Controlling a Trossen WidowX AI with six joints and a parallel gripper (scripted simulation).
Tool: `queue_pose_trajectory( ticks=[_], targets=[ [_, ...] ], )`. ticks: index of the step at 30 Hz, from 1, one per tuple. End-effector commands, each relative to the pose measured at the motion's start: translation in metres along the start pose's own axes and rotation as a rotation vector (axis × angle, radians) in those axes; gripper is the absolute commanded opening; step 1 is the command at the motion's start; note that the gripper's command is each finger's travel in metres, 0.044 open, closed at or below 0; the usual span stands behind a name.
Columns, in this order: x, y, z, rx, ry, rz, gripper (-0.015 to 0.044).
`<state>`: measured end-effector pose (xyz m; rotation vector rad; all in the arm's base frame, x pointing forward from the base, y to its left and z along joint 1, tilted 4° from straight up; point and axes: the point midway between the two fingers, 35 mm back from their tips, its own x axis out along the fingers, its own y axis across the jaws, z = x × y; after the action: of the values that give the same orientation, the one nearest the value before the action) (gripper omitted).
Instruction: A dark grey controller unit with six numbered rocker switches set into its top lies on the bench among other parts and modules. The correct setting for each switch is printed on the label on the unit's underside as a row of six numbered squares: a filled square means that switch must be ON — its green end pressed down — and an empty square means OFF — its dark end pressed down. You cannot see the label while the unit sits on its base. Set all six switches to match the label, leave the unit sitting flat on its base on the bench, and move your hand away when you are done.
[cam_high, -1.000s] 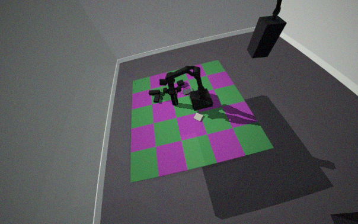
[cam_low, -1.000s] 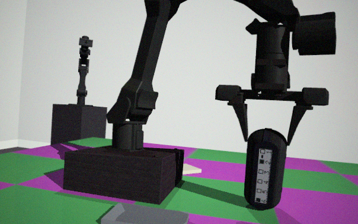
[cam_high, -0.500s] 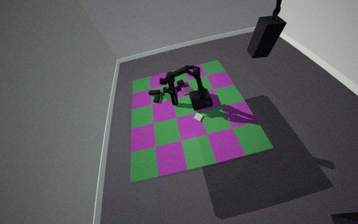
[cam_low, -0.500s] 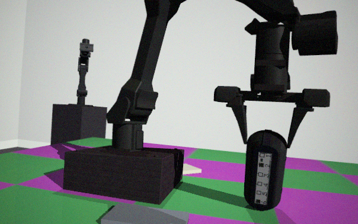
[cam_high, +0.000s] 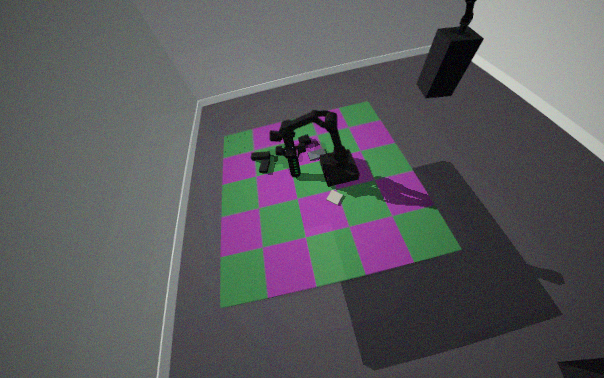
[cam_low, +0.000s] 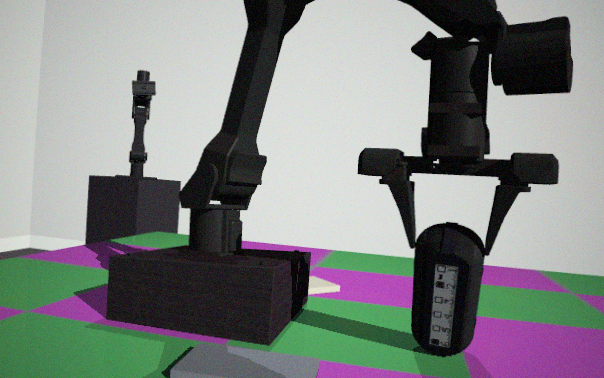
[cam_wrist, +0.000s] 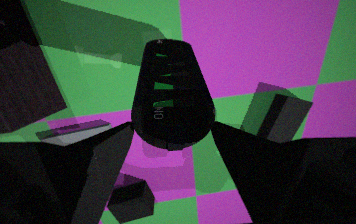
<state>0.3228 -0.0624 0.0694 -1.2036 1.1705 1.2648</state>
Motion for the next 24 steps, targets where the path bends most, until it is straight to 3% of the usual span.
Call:
queue_pose_trajectory(
  ticks=[1,24],
  targets=[
    [0.006,0.001,-0.002,-0.006,-0.003,0.013,0.0338],
    [0.014,0.001,-0.018,-0.006,-0.001,0.014,0.0338]
  ],
)
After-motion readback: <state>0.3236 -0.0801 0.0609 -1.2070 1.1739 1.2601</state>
